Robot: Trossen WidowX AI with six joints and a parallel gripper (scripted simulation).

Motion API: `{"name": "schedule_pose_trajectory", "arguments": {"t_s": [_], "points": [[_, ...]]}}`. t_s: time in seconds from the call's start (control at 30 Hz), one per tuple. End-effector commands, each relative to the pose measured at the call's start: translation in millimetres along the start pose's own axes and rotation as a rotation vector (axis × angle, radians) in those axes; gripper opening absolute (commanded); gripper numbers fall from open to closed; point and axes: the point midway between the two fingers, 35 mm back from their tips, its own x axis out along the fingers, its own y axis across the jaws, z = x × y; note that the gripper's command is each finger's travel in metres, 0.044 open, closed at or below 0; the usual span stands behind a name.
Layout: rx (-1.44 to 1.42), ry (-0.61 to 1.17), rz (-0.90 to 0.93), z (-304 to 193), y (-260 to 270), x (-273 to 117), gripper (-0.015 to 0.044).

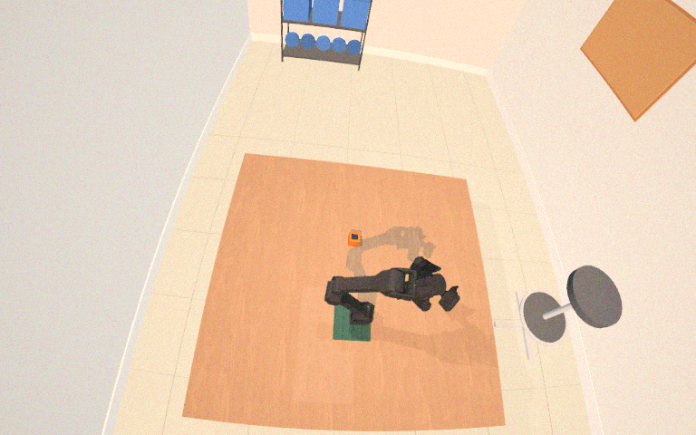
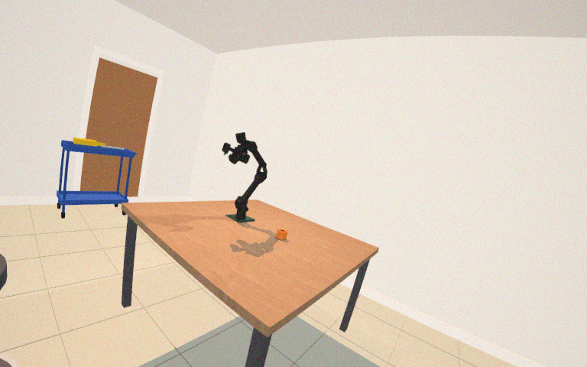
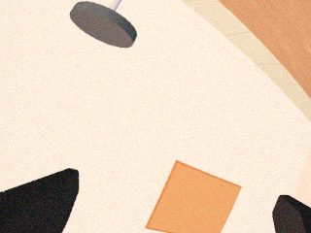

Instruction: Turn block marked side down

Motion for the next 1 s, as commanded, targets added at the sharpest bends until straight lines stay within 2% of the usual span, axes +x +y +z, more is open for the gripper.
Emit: {"name": "schedule_pose_trajectory", "arguments": {"t_s": [0.0,0.1,0.3,0.57,0.77,0.97], "points": [[-0.006,-0.001,-0.003,0.0,-0.3,0.8,0.0426],[-0.093,-0.01,-0.053,-0.6,-5.4,13.2,0.044],[-0.452,-0.027,-0.258,-1.8,-38.1,60.5,0.044],[-1.068,0.031,-0.62,2.5,-132.6,118.4,0.044],[-1.608,0.192,-0.91,18.3,-226.4,137.9,0.044],[-2.133,0.46,-1.18,47.7,-319.9,131.4,0.044]]}}
